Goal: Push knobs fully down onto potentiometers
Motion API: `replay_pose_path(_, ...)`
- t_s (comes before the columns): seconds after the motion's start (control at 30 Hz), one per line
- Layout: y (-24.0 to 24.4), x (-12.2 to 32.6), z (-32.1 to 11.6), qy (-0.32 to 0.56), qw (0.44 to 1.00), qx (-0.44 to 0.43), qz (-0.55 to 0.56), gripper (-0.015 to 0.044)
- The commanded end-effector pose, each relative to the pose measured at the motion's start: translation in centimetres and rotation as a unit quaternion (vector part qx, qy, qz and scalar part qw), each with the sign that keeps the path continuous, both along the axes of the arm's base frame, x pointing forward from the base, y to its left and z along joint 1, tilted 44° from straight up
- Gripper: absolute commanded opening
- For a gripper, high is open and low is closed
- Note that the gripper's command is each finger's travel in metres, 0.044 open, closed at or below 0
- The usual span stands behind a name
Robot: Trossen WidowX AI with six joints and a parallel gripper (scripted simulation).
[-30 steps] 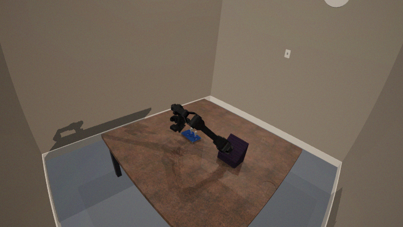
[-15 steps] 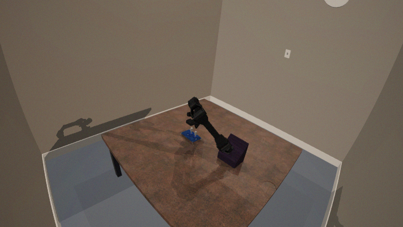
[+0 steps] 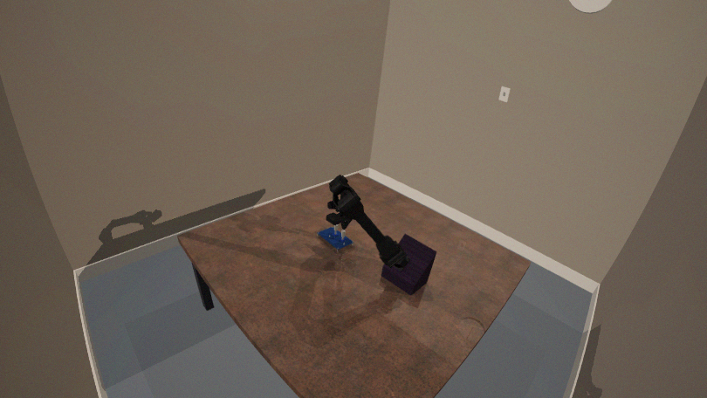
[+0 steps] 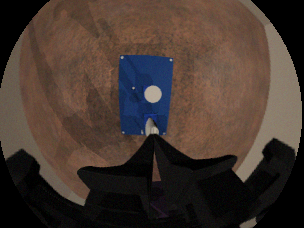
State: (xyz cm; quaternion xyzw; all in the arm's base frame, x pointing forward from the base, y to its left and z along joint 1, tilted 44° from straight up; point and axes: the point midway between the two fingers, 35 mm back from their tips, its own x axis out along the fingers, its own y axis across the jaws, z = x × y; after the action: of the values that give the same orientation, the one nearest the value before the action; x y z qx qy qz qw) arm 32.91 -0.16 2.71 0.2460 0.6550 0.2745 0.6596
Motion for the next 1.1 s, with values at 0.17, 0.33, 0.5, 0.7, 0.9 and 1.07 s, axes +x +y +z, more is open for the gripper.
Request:
replay_pose_path(0.17, 0.36, -0.01, -0.38, 0.0, 1.0, 0.002, -0.002, 0.0)
replay_pose_path(0.33, 0.43, -0.01, -0.45, 0.0, 1.0, 0.002, -0.002, 0.0)
replay_pose_path(0.5, 0.52, -0.01, -0.55, 0.0, 1.0, 0.002, -0.002, 0.0)
replay_pose_path(0.7, 0.64, -0.01, -0.66, 0.0, 1.0, 0.002, -0.002, 0.0)
replay_pose_path(0.9, 0.75, -0.01, -0.78, 0.0, 1.0, 0.002, -0.002, 0.0)
replay_pose_path(1.07, 0.72, -0.01, -0.74, 0.0, 1.0, 0.002, -0.002, 0.0)
